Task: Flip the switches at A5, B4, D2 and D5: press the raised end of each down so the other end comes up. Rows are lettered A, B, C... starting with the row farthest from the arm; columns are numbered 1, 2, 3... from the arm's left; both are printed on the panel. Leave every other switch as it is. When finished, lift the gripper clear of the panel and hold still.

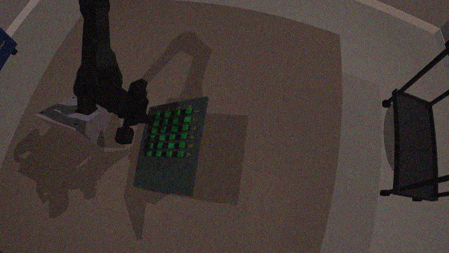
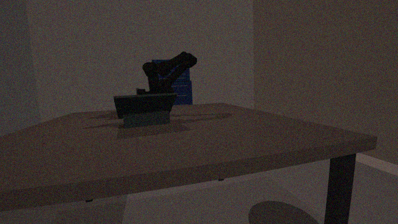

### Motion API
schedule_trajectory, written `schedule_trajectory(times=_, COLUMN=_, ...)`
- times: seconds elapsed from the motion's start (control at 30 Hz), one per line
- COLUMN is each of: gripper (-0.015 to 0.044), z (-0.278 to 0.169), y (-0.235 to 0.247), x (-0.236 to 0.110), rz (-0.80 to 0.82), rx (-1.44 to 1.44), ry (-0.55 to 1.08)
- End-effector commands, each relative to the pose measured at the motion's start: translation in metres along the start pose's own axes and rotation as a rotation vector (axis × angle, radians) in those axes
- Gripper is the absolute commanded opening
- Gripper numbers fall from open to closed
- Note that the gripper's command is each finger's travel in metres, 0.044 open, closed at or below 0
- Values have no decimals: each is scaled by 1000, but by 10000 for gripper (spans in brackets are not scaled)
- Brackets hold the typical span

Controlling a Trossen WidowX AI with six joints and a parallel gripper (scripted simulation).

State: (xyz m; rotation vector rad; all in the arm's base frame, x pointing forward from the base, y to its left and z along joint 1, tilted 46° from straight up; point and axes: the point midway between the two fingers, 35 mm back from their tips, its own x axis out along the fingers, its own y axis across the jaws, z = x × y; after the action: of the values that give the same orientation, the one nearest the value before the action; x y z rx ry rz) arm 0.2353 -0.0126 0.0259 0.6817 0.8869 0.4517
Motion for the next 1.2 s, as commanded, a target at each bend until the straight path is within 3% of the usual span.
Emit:
schedule_trajectory(times=0.0, gripper=0, z=-1, y=0, x=1, rz=-2, rx=7, ry=4)
schedule_trajectory(times=1.17, gripper=0, z=-2, y=0, x=5, rz=-2, rx=7, ry=4)
